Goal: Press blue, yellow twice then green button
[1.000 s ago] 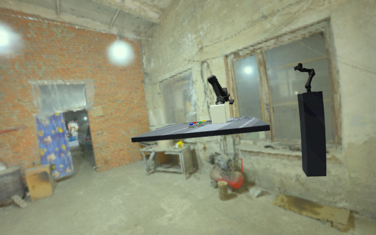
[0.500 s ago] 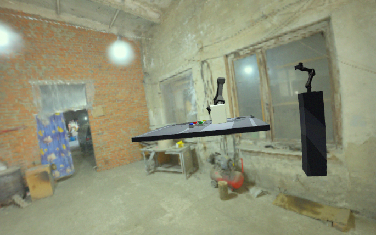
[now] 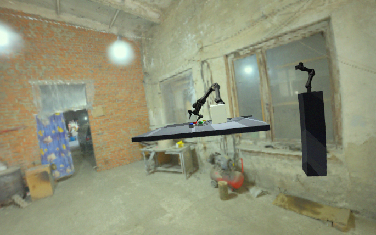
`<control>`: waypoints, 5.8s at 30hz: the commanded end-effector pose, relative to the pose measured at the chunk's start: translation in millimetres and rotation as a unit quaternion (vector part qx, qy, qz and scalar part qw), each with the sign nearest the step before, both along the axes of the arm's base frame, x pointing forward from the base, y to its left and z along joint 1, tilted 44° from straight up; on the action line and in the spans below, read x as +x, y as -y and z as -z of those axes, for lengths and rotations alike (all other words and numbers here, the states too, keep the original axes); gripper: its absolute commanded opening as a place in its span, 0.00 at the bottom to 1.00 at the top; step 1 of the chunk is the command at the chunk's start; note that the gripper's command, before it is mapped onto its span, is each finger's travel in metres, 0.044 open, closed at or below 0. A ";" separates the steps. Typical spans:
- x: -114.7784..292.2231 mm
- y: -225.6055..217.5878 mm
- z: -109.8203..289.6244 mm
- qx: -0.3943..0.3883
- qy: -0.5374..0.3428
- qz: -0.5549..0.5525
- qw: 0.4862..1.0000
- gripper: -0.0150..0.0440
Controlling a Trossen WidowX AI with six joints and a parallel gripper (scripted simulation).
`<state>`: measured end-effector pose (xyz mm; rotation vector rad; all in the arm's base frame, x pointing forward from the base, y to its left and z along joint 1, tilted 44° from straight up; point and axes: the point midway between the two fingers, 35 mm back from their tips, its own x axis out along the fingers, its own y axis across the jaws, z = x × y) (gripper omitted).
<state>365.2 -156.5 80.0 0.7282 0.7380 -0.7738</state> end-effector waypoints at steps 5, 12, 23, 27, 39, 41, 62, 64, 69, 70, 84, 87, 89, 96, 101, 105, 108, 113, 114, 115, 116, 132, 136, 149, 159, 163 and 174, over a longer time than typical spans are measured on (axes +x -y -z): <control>9.1 -118.8 73.9 -0.022 -0.187 -0.135 0.973 0.93; -23.3 -215.3 126.0 -0.111 -0.336 -0.260 0.898 0.93; -102.1 -309.2 172.9 -0.314 -0.463 -0.405 0.723 0.93; -101.6 -307.1 175.7 -0.314 -0.463 -0.406 0.723 0.89; -96.4 -267.1 218.1 -0.315 -0.463 -0.405 0.723 0.35; -96.4 -267.1 218.1 -0.315 -0.463 -0.405 0.723 0.29; -94.0 -253.1 233.4 -0.316 -0.463 -0.405 0.723 0.29; -93.8 -250.8 235.7 -0.316 -0.463 -0.405 0.723 0.29; -93.3 -245.1 241.5 -0.316 -0.463 -0.404 0.722 0.29; -93.2 -244.1 242.5 -0.316 -0.463 -0.404 0.722 0.29; -93.2 -243.4 243.2 -0.316 -0.463 -0.404 0.722 0.29; -93.2 -243.4 243.2 -0.316 -0.463 -0.404 0.722 0.29; -93.2 -243.4 243.2 -0.316 -0.463 -0.404 0.722 0.29; -96.0 -265.9 219.6 -0.315 -0.463 -0.405 0.723 0.29; -96.7 -276.8 208.8 -0.315 -0.463 -0.405 0.723 0.29; -102.2 -309.4 173.0 -0.314 -0.463 -0.406 0.723 0.29; -102.2 -309.4 173.0 -0.314 -0.463 -0.406 0.723 0.29; -100.6 -304.4 165.6 -0.313 -0.463 -0.406 0.723 0.29; -98.9 -298.0 156.5 -0.313 -0.463 -0.407 0.723 0.29; -97.4 -289.7 145.4 -0.312 -0.463 -0.408 0.723 0.29; -96.4 -281.0 134.5 -0.311 -0.462 -0.409 0.723 0.29; -152.8 -135.5 18.4 -0.317 -0.467 -0.404 0.720 0.29; -157.4 -130.3 16.2 -0.318 -0.468 -0.403 0.719 0.29; -151.8 -86.1 62.6 -0.319 -0.468 -0.403 0.719 0.29; -149.9 -75.1 74.7 -0.319 -0.468 -0.403 0.719 0.29; -149.6 -70.5 79.2 -0.319 -0.468 -0.402 0.719 0.29; -149.5 -64.2 85.2 -0.320 -0.469 -0.402 0.719 0.29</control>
